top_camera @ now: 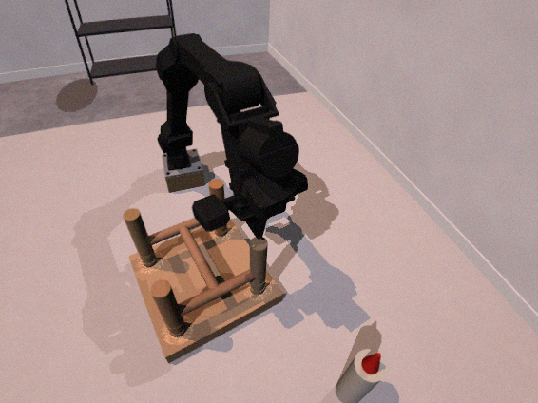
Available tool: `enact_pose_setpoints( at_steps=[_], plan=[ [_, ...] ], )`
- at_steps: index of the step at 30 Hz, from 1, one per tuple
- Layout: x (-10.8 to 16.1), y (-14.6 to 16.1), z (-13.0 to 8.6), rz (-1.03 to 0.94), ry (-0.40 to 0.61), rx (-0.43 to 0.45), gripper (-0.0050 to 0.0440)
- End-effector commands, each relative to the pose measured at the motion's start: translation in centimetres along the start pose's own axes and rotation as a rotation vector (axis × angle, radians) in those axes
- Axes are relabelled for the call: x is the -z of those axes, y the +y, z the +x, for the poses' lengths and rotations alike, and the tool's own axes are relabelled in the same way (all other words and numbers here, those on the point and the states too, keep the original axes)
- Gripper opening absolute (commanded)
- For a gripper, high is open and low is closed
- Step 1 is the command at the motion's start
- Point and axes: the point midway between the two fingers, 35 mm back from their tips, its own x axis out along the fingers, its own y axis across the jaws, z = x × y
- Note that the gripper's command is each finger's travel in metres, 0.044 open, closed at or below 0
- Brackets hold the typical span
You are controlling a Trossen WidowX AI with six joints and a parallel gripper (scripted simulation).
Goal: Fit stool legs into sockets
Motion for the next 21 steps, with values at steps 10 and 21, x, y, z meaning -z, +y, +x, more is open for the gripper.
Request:
enact_pose_setpoints(
  at_steps=[10,21],
  plan=[
    [2.4,0.1,-2.8,-0.001,0.001,0.0,0.0],
    [11.4,0.2,-6.8,-0.005,0.018,-0.001,0.0]
  ],
)
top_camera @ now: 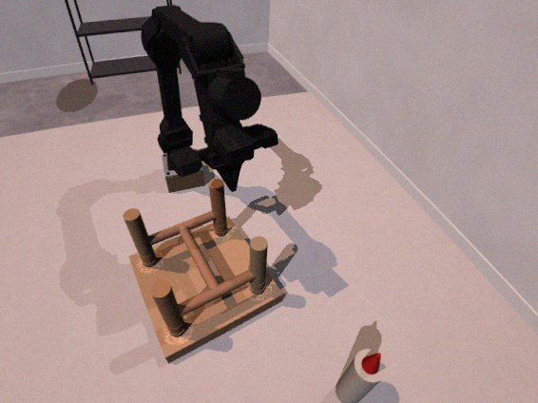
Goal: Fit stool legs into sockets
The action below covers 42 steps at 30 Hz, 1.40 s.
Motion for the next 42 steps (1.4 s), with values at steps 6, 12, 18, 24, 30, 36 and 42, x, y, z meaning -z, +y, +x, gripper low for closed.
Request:
enact_pose_setpoints(
  at_steps=[6,12,18,24,30,36,42],
  plan=[
    [8.1,0.1,-1.6,-0.005,0.018,-0.001,0.0],
    [8.2,0.1,-1.6,-0.005,0.018,-0.001,0.0],
    [8.5,0.1,-0.9,-0.005,0.018,-0.001,0.0],
    [9.0,0.1,0.8,-0.005,0.018,-0.001,0.0],
    [9.1,0.1,1.2,-0.005,0.018,-0.001,0.0],
    [9.3,0.1,2.1,-0.005,0.018,-0.001,0.0],
    [9.4,0.1,2.4,-0.005,0.018,-0.001,0.0]
  ],
)
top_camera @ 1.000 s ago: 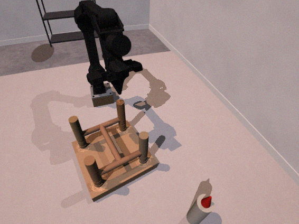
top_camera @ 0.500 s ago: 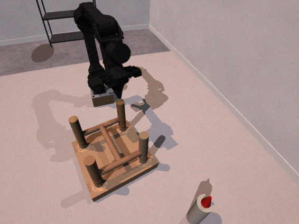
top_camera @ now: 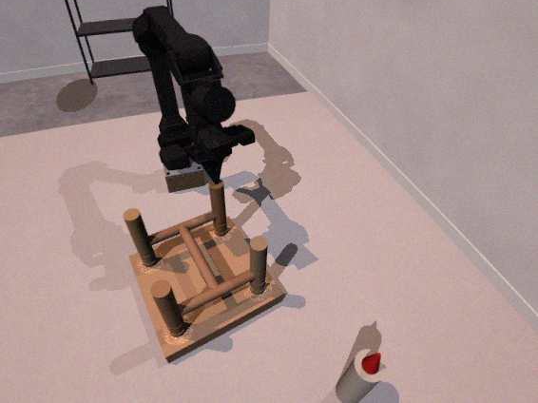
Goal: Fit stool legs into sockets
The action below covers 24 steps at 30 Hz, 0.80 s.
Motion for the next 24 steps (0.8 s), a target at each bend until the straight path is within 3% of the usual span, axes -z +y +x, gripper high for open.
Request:
enact_pose_setpoints(
  at_steps=[1,24],
  plan=[
    [0.2,0.0,0.4,-0.003,0.003,0.0,0.0],
    [0.7,0.0,2.2,-0.003,0.003,0.0,0.0]
  ],
)
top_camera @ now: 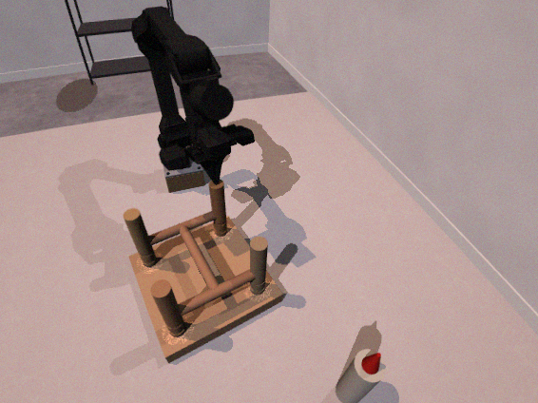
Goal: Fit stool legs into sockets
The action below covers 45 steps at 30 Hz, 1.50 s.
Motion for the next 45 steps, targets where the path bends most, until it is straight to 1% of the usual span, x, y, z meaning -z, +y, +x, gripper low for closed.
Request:
enact_pose_setpoints(
  at_steps=[1,45],
  plan=[
    [0.65,-0.01,2.09,-0.002,0.044,0.0,0.0],
    [0.8,-0.01,2.55,-0.002,0.044,0.0,0.0]
  ],
)
